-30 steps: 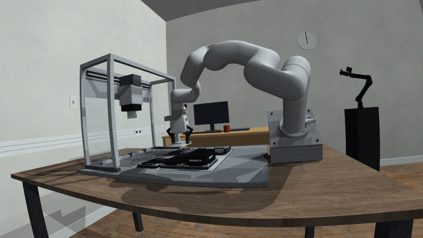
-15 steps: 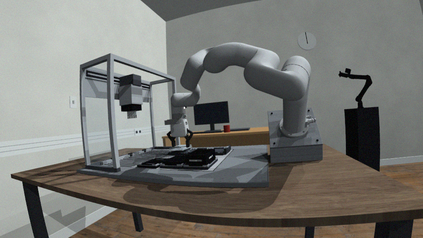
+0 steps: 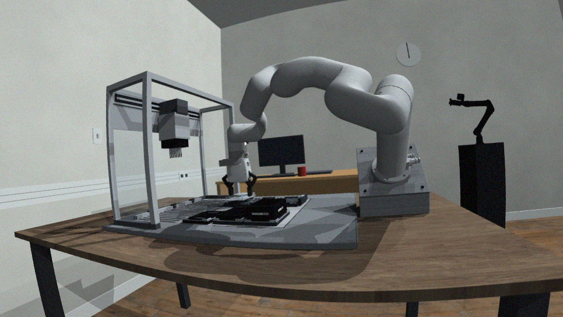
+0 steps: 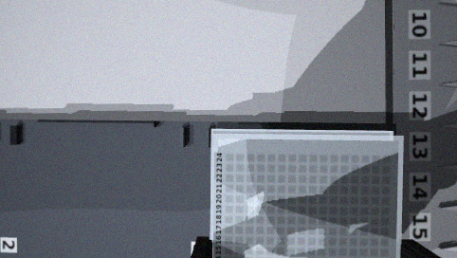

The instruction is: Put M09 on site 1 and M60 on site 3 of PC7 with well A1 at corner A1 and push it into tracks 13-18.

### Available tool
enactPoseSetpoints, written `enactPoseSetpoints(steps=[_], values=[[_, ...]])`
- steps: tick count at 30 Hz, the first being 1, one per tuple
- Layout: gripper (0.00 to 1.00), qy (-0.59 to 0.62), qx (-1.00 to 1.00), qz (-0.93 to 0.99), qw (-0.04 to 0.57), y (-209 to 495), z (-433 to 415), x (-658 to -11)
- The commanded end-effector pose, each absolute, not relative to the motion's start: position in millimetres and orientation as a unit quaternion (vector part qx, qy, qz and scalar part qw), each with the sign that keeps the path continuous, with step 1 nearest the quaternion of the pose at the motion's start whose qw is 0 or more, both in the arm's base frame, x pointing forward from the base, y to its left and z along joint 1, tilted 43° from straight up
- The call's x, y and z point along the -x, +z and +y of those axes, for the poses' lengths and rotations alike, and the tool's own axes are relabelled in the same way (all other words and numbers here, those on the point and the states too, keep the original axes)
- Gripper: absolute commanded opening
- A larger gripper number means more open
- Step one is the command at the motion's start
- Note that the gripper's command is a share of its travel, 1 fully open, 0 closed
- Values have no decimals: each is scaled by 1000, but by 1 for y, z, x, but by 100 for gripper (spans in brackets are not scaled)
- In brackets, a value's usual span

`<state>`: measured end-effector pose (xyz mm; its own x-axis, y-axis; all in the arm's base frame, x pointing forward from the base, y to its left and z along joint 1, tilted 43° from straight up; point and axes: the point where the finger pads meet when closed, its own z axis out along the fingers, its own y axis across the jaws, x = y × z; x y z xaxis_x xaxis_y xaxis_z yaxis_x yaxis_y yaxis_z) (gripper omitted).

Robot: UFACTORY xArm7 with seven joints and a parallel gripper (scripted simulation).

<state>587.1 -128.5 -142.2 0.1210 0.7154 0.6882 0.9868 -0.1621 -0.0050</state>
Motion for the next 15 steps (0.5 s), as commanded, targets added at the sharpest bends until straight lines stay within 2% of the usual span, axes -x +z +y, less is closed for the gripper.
enactPoseSetpoints(steps=[1, 15], values=[[0, -281, 709, -600, 239, -141, -131, -588], [0, -281, 709, -600, 239, -147, -125, -589]])
